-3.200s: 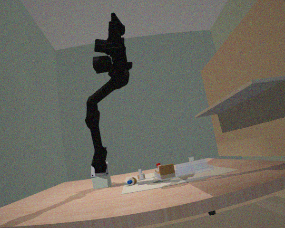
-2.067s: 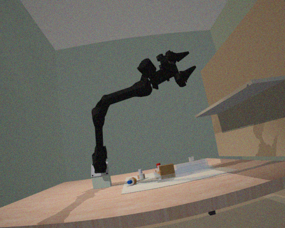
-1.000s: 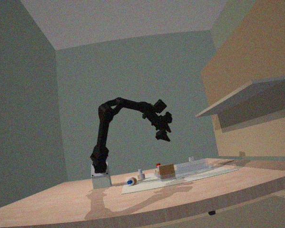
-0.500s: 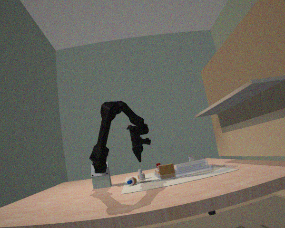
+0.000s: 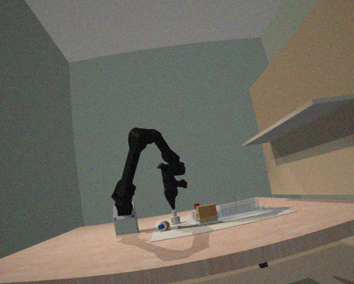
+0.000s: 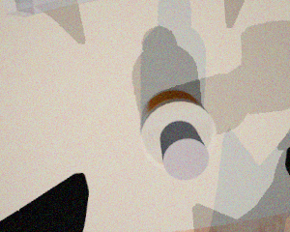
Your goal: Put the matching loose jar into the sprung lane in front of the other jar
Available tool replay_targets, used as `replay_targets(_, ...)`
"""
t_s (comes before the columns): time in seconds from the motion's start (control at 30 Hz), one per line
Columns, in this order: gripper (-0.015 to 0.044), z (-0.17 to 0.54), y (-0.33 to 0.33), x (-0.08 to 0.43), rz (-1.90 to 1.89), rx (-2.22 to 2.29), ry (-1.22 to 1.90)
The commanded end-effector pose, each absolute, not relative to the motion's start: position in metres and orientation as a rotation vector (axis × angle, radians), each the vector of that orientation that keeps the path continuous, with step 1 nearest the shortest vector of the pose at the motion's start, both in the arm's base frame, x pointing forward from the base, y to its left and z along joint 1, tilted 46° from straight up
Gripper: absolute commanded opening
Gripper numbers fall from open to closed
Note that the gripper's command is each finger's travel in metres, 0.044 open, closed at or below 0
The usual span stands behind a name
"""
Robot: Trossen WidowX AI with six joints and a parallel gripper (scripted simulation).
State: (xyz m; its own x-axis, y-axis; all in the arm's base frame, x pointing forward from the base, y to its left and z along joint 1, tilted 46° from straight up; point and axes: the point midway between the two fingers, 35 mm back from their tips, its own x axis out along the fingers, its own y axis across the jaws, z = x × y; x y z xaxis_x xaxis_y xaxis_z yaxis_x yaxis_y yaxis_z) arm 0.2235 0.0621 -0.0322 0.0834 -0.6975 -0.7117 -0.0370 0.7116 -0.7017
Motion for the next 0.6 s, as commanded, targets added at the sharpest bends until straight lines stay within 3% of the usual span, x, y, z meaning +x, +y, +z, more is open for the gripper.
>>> replay_targets(0.0,0.044,-0.037,0.057,0.223,-0.549,-0.667,1.423)
replay_targets(0.57,0.044,-0.057,0.038,0.225,-0.55,-0.668,1.422)
